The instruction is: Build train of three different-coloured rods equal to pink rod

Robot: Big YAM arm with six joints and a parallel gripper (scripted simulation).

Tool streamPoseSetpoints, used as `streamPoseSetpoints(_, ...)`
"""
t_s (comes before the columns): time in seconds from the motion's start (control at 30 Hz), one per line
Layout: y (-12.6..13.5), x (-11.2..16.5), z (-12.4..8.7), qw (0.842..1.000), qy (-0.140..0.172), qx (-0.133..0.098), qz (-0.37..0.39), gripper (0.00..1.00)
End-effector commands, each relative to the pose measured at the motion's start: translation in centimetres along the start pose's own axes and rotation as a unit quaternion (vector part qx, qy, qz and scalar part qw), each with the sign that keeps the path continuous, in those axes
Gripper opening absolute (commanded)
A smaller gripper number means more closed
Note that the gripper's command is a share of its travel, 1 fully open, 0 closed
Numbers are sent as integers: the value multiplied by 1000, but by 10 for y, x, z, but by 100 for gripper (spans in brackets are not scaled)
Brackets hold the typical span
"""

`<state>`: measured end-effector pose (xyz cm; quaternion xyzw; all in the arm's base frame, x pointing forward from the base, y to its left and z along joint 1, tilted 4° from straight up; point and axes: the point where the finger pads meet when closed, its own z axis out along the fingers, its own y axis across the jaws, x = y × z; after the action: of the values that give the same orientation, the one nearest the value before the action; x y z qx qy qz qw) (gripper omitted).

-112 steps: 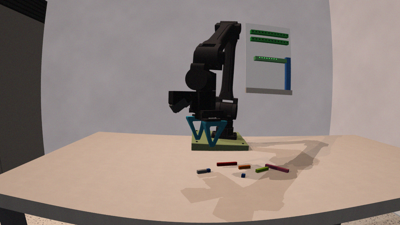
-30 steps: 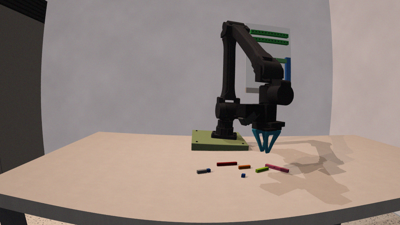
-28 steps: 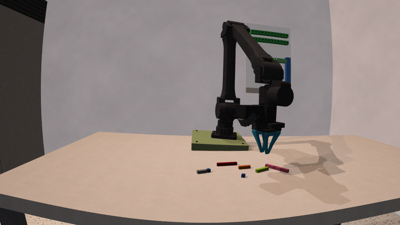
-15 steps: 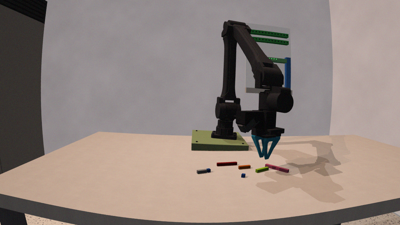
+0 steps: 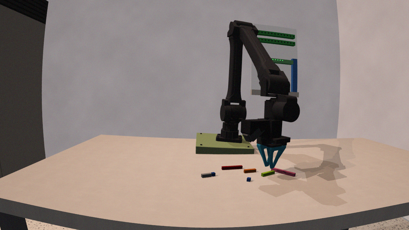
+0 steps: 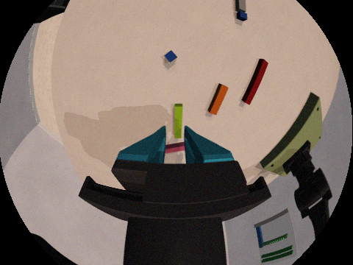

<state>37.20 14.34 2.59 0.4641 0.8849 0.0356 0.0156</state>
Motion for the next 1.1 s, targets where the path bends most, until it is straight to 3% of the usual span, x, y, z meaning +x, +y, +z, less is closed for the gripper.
streamPoseSetpoints(0.0, 0, 3, 7, 1000, -1, 2, 1, 23)
streamPoseSetpoints(1.07, -1, 3, 9, 1000, -1, 2, 0, 23)
